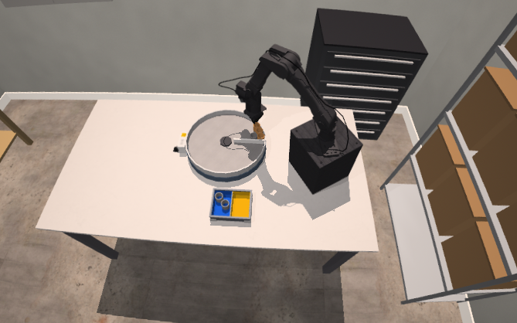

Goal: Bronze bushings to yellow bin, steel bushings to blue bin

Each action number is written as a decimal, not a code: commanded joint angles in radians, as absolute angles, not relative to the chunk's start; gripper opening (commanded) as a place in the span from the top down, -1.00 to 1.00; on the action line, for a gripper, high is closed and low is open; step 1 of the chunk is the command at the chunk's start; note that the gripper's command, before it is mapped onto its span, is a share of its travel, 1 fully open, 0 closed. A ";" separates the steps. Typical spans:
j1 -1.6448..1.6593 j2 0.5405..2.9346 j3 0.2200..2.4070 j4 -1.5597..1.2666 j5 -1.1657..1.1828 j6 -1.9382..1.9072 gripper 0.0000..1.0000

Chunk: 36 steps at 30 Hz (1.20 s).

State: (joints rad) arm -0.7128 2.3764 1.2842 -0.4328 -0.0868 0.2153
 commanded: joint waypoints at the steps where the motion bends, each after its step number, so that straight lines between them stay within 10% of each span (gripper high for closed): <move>1: -0.721 2.377 1.277 -0.431 -0.092 0.210 0.72; 36: -0.702 2.368 1.277 -0.431 -0.091 0.223 0.72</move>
